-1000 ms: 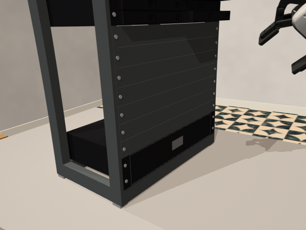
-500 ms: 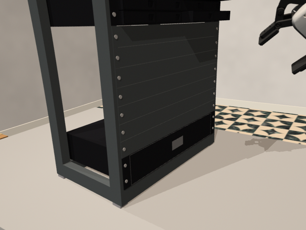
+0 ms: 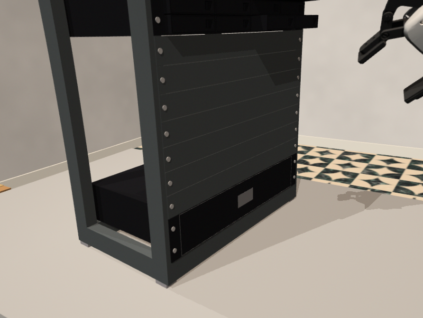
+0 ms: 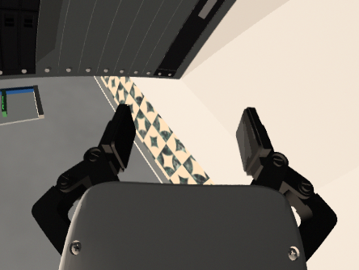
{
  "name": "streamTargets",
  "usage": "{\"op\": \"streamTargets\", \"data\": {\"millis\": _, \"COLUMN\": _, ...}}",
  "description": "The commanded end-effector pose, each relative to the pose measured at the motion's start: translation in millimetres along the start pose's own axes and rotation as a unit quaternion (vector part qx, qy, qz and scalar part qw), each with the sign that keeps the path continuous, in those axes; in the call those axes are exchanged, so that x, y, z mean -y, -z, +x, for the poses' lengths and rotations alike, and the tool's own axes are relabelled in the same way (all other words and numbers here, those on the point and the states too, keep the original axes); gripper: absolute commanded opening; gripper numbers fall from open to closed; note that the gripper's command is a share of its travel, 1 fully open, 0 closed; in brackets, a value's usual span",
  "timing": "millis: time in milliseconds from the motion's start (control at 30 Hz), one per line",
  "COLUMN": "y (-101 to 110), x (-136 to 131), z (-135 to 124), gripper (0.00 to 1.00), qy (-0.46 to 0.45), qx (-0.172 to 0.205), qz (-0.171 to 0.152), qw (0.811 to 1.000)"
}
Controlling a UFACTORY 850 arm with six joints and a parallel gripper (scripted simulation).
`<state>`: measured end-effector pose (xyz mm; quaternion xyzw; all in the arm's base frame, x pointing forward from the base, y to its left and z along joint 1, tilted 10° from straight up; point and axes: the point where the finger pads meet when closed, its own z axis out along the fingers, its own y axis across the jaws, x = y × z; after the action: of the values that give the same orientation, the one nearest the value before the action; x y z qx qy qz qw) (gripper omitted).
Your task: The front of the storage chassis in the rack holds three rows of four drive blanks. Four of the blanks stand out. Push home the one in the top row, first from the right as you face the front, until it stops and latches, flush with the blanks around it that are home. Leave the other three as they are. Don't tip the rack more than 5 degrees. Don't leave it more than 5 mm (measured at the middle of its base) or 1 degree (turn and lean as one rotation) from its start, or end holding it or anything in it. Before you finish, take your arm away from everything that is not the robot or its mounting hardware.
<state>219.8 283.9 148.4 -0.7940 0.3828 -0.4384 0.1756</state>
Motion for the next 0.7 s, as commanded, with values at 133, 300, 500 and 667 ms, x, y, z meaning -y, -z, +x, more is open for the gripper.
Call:
{"op": "streamTargets", "data": {"millis": 133, "y": -0.5, "x": -3.0, "z": 0.5, "gripper": 1.00, "qy": 0.001, "qx": 0.000, "qz": -0.007, "qw": 1.000}}
{"op": "streamTargets", "data": {"millis": 300, "y": -1.5, "x": -9.5, "z": 1.8, "gripper": 1.00, "qy": 0.004, "qx": -0.001, "qz": -0.019, "qw": 1.000}}
{"op": "streamTargets", "data": {"millis": 500, "y": -3.0, "x": -21.9, "z": 4.1, "gripper": 1.00, "qy": 0.008, "qx": -0.001, "qz": -0.044, "qw": 0.999}}
{"op": "streamTargets", "data": {"millis": 667, "y": -3.8, "x": -33.3, "z": 5.8, "gripper": 1.00, "qy": 0.012, "qx": -0.001, "qz": -0.066, "qw": 0.998}}
